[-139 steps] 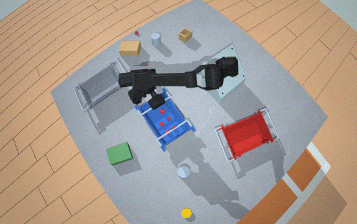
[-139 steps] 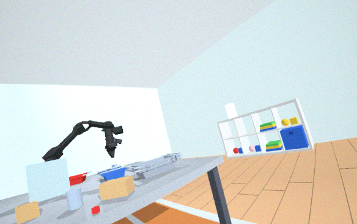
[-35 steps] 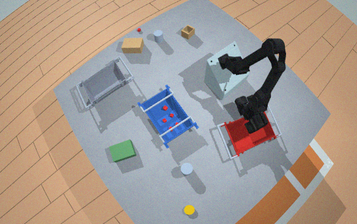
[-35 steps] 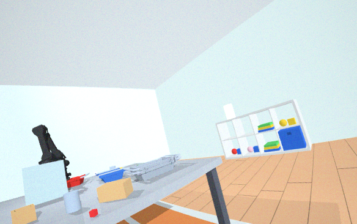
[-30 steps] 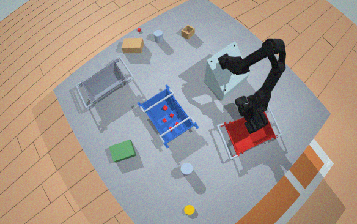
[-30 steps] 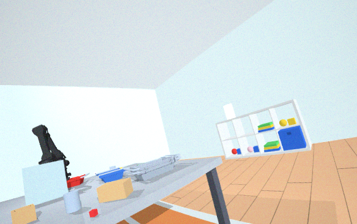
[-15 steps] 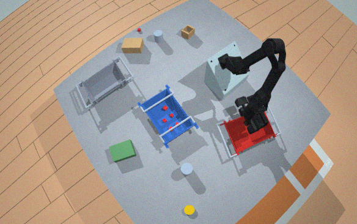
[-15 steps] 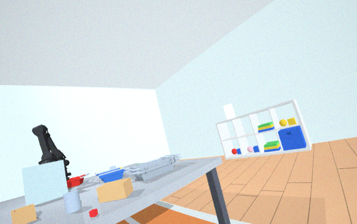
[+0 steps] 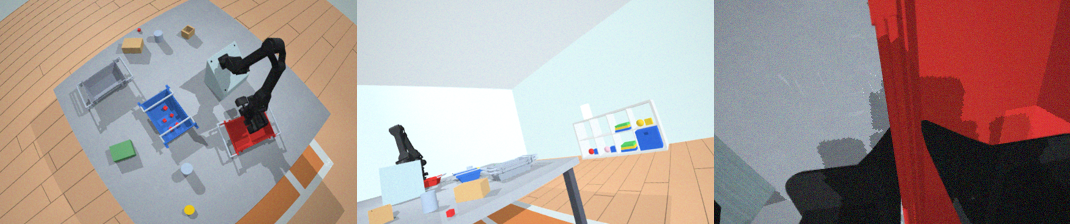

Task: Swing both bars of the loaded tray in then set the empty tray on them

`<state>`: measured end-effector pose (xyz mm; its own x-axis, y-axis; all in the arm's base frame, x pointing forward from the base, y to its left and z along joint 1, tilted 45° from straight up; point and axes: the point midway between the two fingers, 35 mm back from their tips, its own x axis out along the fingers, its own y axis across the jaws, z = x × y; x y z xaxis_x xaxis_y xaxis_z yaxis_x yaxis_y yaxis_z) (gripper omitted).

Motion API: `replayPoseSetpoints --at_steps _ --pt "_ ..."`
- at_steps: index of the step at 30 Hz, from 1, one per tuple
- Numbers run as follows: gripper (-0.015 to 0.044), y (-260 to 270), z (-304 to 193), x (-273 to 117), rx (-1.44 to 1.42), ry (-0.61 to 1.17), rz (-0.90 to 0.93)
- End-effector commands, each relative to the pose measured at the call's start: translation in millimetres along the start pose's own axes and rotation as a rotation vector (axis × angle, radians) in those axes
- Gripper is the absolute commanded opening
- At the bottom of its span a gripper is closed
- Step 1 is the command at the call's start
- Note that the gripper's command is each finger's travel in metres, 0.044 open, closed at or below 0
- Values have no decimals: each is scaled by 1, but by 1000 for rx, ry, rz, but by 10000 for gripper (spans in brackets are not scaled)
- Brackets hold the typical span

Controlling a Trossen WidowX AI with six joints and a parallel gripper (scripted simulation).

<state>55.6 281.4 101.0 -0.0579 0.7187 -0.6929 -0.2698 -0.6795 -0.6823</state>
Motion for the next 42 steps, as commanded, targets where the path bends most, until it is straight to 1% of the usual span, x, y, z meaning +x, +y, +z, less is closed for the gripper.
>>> replayPoseSetpoints --at_steps 1,16,24,28,42 --pt "0 0 -2 -10 3 5 6" --pt "0 1 -1 -74 2 6 6" --pt "0 0 0 -79 1 6 6" --pt "0 -8 -1 -89 0 7 7" --pt "0 -43 0 -142 -2 10 9"
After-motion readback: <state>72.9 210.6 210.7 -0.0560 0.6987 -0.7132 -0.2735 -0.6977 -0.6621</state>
